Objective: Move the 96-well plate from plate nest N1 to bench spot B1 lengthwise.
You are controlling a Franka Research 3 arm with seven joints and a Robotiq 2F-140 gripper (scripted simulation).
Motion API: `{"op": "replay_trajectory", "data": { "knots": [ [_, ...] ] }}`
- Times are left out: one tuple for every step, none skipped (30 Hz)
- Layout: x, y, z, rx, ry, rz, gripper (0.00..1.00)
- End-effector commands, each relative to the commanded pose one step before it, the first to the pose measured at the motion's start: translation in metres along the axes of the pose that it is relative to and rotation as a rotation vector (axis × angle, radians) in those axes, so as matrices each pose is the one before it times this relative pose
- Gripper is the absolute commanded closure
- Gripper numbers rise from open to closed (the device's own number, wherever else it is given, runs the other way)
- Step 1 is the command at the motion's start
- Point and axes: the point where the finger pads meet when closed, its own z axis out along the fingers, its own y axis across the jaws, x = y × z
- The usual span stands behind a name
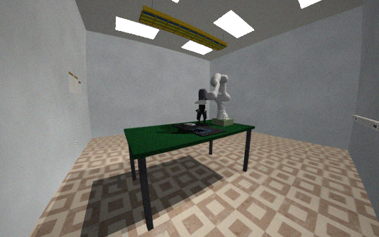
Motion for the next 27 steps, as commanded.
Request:
{"op": "replay_trajectory", "data": {
  "knots": [
    [-0.00056,-0.00007,0.00458,-0.00086,-0.00164,0.00692,0.4],
    [0.00002,-0.00002,0.00167,0.0,0.0,0.0,0.4],
    [0.00003,-0.00003,0.00167,0.0,0.0,0.0,0.4],
    [0.00003,-0.00005,0.00167,0.0,0.0,0.0,0.4],
    [0.00003,-0.00008,0.00167,0.0,0.0,0.0,0.4],
    [0.00003,-0.0001,0.00167,0.0,0.0,0.0,0.4],
    [0.00002,-0.00013,0.00167,0.0,0.0,0.0,0.4],
    [0.00002,-0.00015,0.00167,0.0,0.0,0.0,0.4],
    [0.00001,-0.00016,0.00167,0.0,0.0,0.0,0.4],
    [0.0,0.0,0.0,0.0,0.0,0.0,0.4],
    [0.0,0.0,0.0,0.0,0.0,0.0,0.4],
    [-0.00001,-0.00019,0.00167,0.0,0.0,0.0,0.4],
    [-0.00001,-0.00019,0.00167,0.0,0.0,0.0,0.4],
    [0.0,-0.00017,0.00167,0.0,0.0,0.0,0.4],
    [0.00001,-0.00015,0.00167,0.0,0.0,0.0,0.4],
    [0.00001,-0.00013,0.00167,0.0,0.0,0.0,0.4],
    [0.00001,-0.00011,0.00167,0.0,0.0,0.0,0.4],
    [0.00001,-0.0001,0.00167,0.0,0.0,0.0,0.4],
    [0.00001,-0.0001,0.00167,0.0,0.0,0.0,0.4],
    [0.00001,-0.0001,0.00167,0.0,0.0,0.0,0.4],
    [0.00001,-0.0001,0.00167,0.0,0.0,0.0,0.4],
    [0.00001,-0.0001,0.00167,0.0,0.0,0.0,0.4],
    [0.00001,-0.00011,0.00167,0.0,0.0,0.0,0.4],
    [0.00001,-0.00011,0.00167,0.0,0.0,0.0,0.4],
    [0.00001,-0.0001,0.00167,0.0,0.0,0.0,0.4],
    [0.00001,-0.0001,0.00167,0.0,0.0,0.0,0.4],
    [0.0,0.0,0.0,0.0,0.0,0.0,0.4]
  ]
}}
